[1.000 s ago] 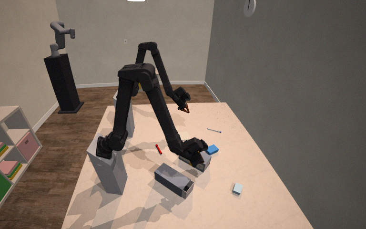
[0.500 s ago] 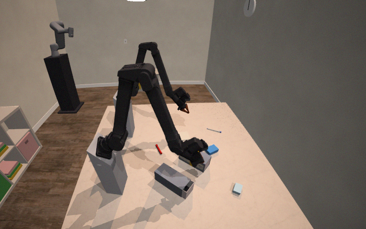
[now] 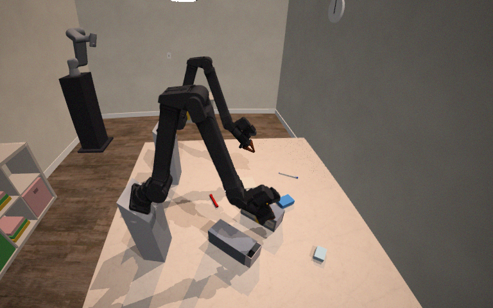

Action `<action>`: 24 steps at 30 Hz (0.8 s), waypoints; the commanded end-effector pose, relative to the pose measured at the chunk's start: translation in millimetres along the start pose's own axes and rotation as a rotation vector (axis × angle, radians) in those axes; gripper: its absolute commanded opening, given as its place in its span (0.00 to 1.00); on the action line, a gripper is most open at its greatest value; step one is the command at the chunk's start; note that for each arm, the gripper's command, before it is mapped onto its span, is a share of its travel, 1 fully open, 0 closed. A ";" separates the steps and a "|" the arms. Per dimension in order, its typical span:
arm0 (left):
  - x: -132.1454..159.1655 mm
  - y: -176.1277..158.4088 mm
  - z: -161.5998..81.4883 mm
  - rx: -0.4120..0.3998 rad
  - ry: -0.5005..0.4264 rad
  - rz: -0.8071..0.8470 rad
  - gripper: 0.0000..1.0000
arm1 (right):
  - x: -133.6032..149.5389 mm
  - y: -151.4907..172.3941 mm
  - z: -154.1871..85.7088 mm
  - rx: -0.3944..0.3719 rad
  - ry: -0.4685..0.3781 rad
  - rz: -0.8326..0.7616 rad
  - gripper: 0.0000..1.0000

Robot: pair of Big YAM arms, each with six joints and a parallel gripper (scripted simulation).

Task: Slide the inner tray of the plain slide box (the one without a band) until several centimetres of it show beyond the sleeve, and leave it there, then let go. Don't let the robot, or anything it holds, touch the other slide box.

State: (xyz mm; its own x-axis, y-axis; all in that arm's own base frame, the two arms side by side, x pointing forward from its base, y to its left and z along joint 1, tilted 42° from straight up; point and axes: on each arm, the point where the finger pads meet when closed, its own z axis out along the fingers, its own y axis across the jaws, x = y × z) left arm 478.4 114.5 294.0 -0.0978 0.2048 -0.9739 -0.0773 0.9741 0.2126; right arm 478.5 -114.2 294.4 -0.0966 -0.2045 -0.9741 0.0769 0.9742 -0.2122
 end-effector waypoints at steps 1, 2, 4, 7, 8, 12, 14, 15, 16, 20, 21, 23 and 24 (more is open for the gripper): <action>-25.7 1.2 12.1 0.002 -0.049 0.003 0.00 | -7.5 1.7 7.4 -0.005 -0.009 0.006 0.00; -25.4 1.2 12.4 0.002 -0.049 0.002 0.00 | -7.5 1.7 7.5 -0.005 -0.009 0.006 0.00; -21.9 0.9 11.9 0.002 -0.043 0.000 0.00 | -7.6 1.7 7.6 -0.005 -0.009 0.006 0.00; -21.8 1.6 11.9 0.000 -0.043 -0.002 0.00 | -7.8 1.8 7.7 -0.005 -0.009 0.006 0.00; -21.3 1.3 12.2 0.001 -0.042 -0.003 0.00 | -7.9 1.8 7.8 -0.005 -0.009 0.006 0.00; -23.1 0.9 11.5 0.001 -0.047 -0.003 0.00 | -8.2 1.5 8.0 -0.005 -0.009 0.006 0.00; -22.8 0.5 11.7 0.002 -0.046 -0.003 0.00 | -8.4 1.5 8.1 -0.005 -0.009 0.006 0.00; -22.6 0.4 11.8 0.002 -0.046 -0.003 0.00 | -8.5 1.5 8.1 -0.005 -0.009 0.006 0.00; -22.5 0.7 11.9 0.002 -0.046 -0.003 0.00 | -8.6 1.5 8.1 -0.005 -0.010 0.006 0.00; -21.9 0.9 12.1 0.001 -0.046 -0.004 0.00 | -9.0 1.3 8.3 -0.005 -0.010 0.006 0.00; -21.9 0.9 12.1 0.001 -0.046 -0.004 0.00 | -9.0 1.3 8.3 -0.005 -0.010 0.006 0.00; -14.4 1.6 6.0 -0.002 -0.028 0.000 0.00 | -9.0 1.3 8.3 -0.005 -0.010 0.006 0.00; -19.6 0.1 12.0 0.004 -0.036 -0.005 0.00 | -9.3 1.2 8.4 -0.004 -0.010 0.006 0.00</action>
State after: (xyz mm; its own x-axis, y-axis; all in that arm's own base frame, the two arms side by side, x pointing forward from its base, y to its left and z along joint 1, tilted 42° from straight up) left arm 478.7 114.3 294.1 -0.0971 0.2045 -0.9740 -0.0772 0.9742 0.2122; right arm 478.7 -114.2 293.8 -0.0978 -0.2041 -0.9740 0.0768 0.9743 -0.2119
